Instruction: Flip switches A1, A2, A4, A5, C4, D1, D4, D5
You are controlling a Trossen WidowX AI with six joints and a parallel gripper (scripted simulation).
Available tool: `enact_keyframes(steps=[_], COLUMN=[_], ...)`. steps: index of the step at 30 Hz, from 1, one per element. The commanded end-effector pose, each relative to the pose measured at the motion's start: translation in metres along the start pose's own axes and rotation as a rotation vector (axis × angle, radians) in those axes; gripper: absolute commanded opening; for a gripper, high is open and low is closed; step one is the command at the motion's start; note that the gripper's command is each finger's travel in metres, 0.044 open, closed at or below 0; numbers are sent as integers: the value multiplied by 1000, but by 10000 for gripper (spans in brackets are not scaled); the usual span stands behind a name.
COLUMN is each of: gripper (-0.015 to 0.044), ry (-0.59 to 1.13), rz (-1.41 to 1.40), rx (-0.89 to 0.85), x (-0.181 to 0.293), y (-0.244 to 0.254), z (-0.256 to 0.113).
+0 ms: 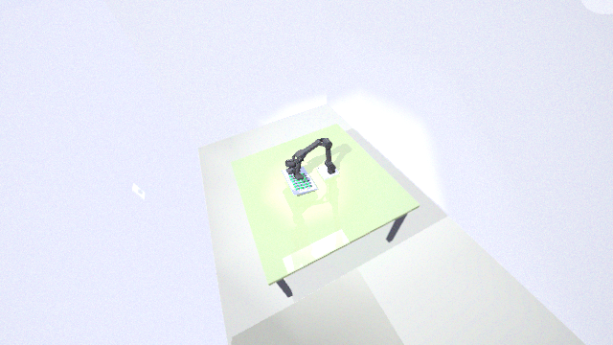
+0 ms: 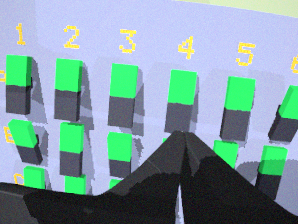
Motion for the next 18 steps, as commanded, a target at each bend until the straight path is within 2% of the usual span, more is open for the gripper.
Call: enact_keyframes(steps=[1, 18], gripper=[0, 0], ry=[2, 2], rz=[-4, -4], rx=[-6, -6], x=[2, 2], y=[1, 1], z=[8, 21])
Point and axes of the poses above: the point midway between the two fingers, 35 mm back from their tips, its own z axis out along the fingers, its own y axis across the jaws, x = y × z, the point moved 3 cm from there along -z, back along the fingers, and after that the axes turned 8 degrees about -z, right-handed, at the moved point
